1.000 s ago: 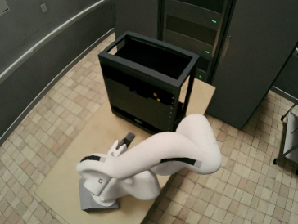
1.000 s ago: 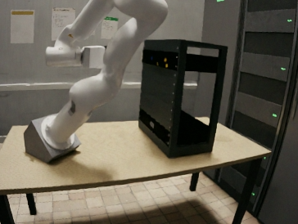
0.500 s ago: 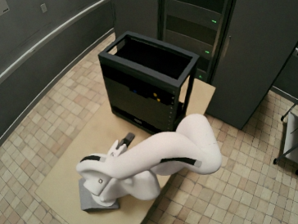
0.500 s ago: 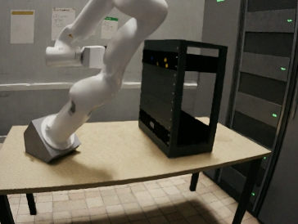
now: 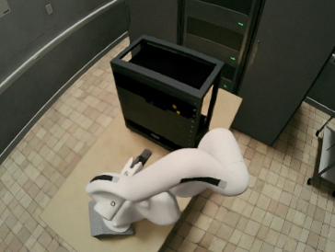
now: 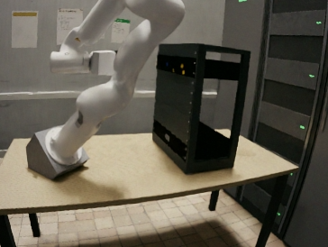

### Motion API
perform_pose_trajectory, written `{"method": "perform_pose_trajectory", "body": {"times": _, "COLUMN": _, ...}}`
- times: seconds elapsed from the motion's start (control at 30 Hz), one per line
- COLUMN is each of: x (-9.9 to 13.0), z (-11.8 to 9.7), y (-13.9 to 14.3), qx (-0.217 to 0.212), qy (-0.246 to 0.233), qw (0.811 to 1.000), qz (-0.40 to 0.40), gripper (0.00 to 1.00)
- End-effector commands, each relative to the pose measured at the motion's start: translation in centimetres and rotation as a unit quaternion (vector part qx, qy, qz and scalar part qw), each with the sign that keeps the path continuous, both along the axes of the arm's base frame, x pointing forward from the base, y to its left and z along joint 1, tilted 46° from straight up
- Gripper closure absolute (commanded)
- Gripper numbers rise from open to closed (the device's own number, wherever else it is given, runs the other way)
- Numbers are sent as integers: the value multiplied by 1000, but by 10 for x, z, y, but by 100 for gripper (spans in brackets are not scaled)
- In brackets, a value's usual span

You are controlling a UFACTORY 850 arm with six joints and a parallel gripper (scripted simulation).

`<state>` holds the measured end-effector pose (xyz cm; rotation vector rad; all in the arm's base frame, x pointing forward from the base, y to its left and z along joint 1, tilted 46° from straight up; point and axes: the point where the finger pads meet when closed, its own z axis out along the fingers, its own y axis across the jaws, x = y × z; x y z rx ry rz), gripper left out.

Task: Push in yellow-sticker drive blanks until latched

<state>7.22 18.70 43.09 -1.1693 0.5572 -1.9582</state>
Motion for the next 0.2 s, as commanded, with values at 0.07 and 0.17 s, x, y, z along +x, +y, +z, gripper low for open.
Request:
{"method": "perform_pose_trajectory", "body": {"times": 0.07, "x": 0, "z": 0, "y": 0, "qx": 1, "qy": 0, "qw": 1000, "qz": 0, "gripper": 100}}
{"method": "perform_pose_trajectory", "body": {"times": 0.17, "x": 0, "z": 0, "y": 0, "qx": 1, "qy": 0, "qw": 1000, "qz": 0, "gripper": 100}}
